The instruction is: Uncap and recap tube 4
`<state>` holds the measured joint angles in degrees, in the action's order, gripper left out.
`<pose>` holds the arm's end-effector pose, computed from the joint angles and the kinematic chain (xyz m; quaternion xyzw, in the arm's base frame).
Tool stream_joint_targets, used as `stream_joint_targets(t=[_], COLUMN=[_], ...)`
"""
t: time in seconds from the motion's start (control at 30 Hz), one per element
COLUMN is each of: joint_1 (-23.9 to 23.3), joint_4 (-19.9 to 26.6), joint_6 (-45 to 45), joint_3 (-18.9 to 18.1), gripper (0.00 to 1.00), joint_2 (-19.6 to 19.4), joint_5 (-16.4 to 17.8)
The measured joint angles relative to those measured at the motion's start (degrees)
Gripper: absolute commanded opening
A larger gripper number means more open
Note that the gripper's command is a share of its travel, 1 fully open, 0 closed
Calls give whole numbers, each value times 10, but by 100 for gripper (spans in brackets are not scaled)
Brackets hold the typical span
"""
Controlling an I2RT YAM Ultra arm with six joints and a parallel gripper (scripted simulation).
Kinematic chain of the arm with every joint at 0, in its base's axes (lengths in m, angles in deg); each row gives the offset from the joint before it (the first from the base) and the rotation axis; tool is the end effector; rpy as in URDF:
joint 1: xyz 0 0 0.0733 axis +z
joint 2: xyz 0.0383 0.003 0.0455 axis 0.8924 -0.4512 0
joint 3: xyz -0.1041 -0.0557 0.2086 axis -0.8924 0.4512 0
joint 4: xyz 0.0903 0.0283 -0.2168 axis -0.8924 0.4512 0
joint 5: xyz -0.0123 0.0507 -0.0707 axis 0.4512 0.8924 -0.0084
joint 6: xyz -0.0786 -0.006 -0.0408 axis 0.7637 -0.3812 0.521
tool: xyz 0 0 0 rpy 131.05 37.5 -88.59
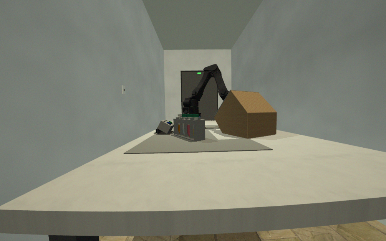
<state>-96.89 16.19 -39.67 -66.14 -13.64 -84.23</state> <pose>0.2063 -0.1775 0.1498 0.2854 0.8855 -0.3011 0.2093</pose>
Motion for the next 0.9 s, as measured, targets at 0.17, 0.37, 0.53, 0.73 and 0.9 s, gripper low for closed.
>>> stream_joint_targets(t=[0.17, 0.37, 0.53, 0.73, 0.9], joint_1=[-2, -3, -7, -8, -8], joint_4=[-6, -10, -17, -21, -21], joint_6=[2, 4, 6, 8, 9], joint_3=[0, 2, 2, 2, 2], gripper=[0, 0, 0, 0, 47], joint_2=[-4, -8, -14, -14, -14], joint_5=[2, 3, 4, 5, 5])
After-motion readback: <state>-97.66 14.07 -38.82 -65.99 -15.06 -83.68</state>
